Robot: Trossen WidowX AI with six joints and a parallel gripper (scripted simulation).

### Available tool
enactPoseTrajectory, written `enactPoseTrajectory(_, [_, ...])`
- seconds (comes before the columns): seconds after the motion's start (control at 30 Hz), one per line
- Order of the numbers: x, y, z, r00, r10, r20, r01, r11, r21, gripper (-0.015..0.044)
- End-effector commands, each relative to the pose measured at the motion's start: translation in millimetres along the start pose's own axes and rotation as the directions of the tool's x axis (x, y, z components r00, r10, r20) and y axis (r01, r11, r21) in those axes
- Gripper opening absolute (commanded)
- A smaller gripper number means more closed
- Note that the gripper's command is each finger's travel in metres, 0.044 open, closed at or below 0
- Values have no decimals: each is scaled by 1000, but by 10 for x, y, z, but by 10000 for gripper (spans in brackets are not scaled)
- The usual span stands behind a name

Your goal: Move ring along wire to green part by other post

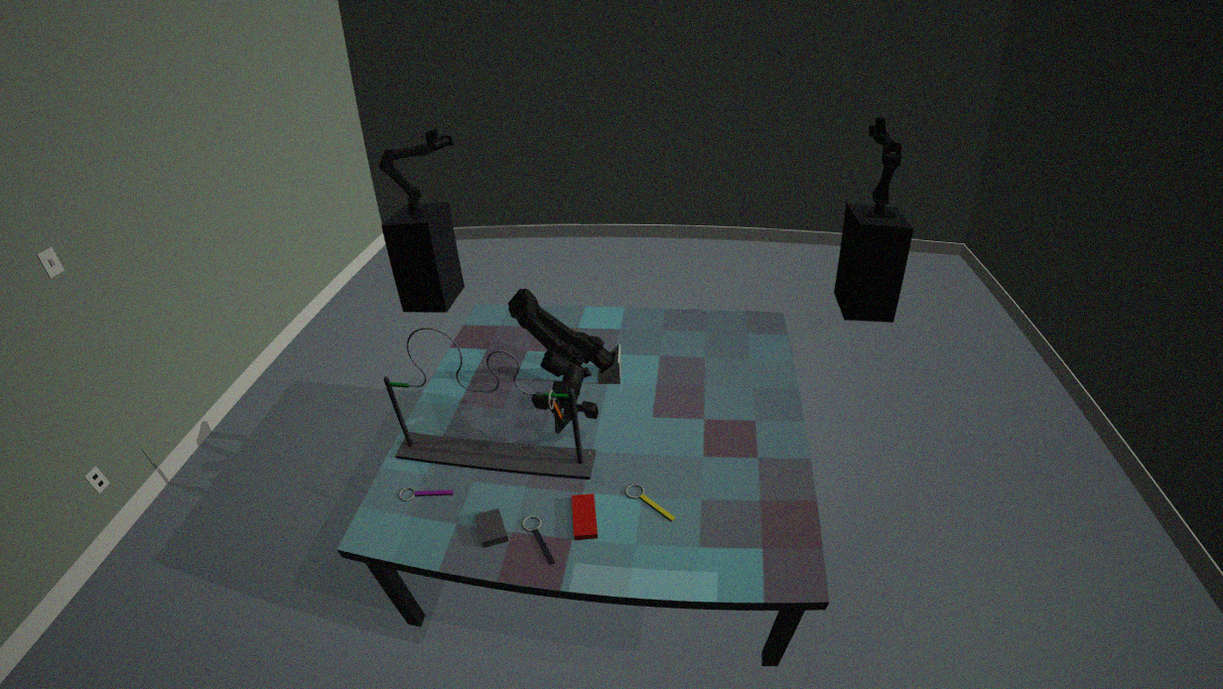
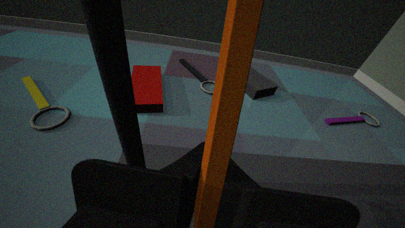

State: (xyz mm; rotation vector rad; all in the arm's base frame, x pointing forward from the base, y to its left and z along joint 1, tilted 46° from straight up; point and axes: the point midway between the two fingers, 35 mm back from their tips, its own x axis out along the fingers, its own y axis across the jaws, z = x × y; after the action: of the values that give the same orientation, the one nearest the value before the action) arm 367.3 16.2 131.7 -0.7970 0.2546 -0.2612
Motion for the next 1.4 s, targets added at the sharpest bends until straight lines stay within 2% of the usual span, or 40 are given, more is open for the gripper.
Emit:
enactPoseTrajectory(0.0, [0, 0, 0, 1000, 0, 0, 0, 1000, 0, -45])
enactPoseTrajectory(0.27, [-17, 1, 2, 1000, 0, 0, 0, 1000, 0, 160])
enactPoseTrajectory(0.8, [-495, 11, -5, 1000, 6, -1, -6, 1000, -3, 160])
enactPoseTrajectory(1.37, [-501, 11, -6, 1000, 6, -1, -6, 1000, -3, 160])
